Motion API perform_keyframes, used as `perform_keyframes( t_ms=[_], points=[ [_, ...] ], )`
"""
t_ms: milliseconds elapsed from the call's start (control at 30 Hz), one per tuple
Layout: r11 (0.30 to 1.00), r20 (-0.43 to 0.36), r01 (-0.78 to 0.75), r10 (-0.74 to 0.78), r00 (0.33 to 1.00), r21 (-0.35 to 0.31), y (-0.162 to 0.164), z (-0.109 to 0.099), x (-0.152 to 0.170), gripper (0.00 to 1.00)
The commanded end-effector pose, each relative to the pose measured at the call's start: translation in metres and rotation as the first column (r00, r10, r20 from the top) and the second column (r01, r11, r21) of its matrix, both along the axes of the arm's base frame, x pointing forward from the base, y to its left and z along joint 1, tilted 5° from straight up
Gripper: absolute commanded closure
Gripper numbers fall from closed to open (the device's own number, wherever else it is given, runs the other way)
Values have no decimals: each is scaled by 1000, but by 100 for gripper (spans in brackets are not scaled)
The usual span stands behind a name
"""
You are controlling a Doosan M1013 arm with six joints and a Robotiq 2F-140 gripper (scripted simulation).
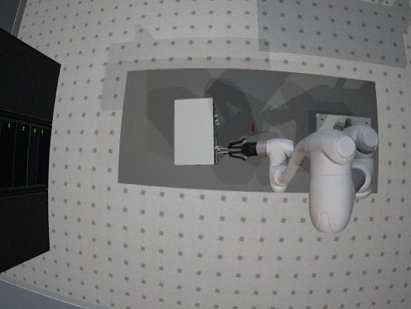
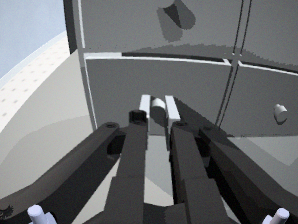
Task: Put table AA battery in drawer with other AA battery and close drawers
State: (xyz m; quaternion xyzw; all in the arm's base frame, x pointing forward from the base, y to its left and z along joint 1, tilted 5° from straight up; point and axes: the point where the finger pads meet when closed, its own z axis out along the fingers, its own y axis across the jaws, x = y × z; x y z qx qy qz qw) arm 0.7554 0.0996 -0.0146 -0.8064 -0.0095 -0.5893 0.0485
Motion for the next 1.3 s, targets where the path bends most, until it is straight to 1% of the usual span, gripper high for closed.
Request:
perform_keyframes(
  t_ms=[0,733,1267],
  points=[
    [1000,0,0,0,1000,0,0,0,-1,92],
    [1000,0,0,0,1000,0,-1,-1,-21,92],
    [1000,0,0,0,1000,0,-3,-2,-43,92]
  ],
)
